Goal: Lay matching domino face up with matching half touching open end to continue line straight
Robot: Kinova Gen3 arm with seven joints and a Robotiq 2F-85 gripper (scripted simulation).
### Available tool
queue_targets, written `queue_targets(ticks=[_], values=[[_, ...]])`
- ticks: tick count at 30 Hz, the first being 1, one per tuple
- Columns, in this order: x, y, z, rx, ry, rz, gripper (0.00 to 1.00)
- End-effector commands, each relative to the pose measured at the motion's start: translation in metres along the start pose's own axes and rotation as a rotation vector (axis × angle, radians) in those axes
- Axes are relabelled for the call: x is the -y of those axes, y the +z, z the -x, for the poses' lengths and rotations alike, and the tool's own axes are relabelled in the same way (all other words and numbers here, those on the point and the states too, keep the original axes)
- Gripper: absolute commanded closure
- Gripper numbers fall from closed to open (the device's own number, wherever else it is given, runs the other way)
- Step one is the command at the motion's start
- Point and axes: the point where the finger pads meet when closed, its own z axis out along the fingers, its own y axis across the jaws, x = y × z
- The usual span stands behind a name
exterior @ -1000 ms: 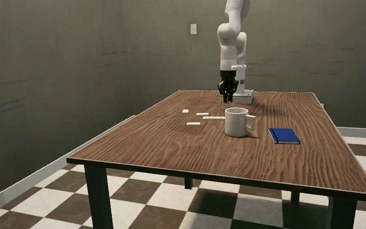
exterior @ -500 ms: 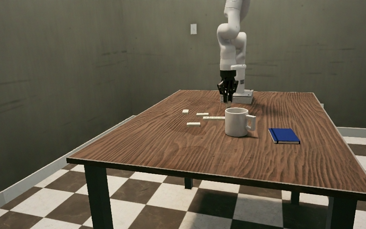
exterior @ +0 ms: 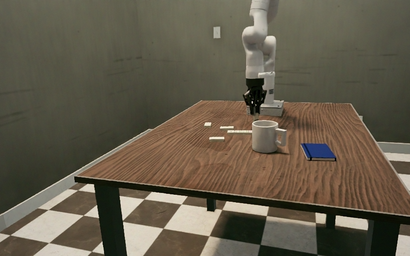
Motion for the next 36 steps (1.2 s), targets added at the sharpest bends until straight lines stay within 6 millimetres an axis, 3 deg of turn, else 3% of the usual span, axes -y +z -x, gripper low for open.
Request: queue_targets(ticks=[1, 36], values=[[-0.0002, -0.0002, 0.0003, -0.003, 0.001, 0.001, 0.64], [-0.0002, -0.0003, 0.004, -0.057, 0.001, 0.0, 0.64]])
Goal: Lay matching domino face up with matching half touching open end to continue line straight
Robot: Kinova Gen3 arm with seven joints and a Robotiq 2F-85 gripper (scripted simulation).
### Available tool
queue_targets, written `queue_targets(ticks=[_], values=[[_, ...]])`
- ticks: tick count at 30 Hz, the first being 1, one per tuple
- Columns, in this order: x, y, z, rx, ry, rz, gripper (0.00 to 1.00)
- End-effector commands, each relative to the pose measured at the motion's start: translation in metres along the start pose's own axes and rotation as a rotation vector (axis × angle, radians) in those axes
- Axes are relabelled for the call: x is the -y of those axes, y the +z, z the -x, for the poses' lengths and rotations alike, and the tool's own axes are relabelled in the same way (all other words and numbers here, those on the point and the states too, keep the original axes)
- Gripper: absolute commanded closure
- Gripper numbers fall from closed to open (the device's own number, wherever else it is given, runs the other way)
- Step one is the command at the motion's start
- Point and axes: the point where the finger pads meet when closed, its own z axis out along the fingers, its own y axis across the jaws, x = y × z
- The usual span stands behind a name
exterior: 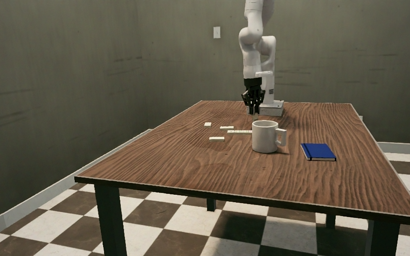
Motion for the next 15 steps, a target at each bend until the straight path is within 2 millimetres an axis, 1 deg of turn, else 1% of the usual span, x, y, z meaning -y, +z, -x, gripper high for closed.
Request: queue_targets(ticks=[1, 15], values=[[-0.0001, -0.0001, 0.0001, -0.006, -0.001, 0.001, 0.64], [-0.0001, -0.0002, 0.0019, -0.031, -0.001, 0.001, 0.64]])
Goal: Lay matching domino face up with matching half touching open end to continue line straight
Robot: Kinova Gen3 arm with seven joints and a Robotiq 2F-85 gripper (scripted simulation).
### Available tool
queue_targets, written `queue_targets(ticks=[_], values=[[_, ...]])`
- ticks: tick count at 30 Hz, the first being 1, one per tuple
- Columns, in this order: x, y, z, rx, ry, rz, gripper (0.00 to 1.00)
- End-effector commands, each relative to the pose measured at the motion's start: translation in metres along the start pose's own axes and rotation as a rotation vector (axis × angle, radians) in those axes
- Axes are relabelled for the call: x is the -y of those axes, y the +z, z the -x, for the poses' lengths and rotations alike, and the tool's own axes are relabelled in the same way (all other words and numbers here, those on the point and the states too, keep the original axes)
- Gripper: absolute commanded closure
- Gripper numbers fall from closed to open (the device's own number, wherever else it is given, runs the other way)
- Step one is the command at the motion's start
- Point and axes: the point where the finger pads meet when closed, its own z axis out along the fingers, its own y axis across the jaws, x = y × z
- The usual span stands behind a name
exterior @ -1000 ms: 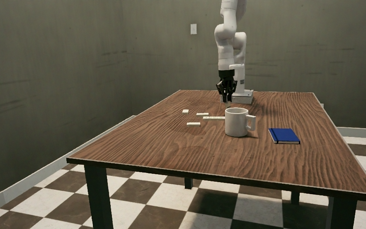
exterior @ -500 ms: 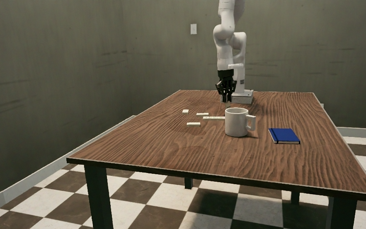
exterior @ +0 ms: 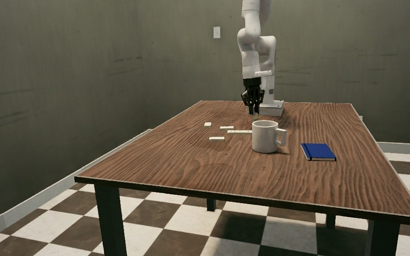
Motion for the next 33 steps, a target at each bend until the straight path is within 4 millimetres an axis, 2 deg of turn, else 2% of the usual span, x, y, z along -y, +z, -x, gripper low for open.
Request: queue_targets(ticks=[1, 33], values=[[-0.0004, -0.0002, 0.0008, -0.005, 0.002, 0.001, 0.64], [-0.0004, -0.0005, 0.0059, -0.064, 0.002, 0.001, 0.64]])
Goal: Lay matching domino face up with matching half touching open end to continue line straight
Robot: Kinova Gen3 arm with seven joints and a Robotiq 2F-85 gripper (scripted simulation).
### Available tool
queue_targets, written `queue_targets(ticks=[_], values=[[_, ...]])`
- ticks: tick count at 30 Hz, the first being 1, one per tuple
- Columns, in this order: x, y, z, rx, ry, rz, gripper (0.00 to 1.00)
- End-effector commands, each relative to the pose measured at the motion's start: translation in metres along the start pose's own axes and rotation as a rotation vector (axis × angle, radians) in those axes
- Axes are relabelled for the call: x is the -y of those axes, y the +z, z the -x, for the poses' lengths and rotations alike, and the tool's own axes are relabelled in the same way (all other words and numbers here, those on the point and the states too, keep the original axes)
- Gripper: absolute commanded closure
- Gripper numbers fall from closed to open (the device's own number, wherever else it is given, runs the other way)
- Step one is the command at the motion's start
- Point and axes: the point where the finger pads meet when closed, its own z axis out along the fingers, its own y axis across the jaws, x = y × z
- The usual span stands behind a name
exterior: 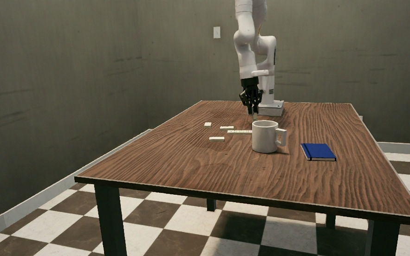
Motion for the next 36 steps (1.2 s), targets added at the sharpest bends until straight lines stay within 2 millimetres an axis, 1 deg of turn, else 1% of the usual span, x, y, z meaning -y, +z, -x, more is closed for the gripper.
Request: queue_targets(ticks=[1, 15, 36], values=[[0.0, 0.0, 0.001, -0.003, 0.002, 0.001, 0.64], [0.0, 0.002, 0.019, -0.003, 0.002, 0.001, 0.64], [0.0, 0.009, 0.035, -0.003, 0.002, 0.001, 0.64]])
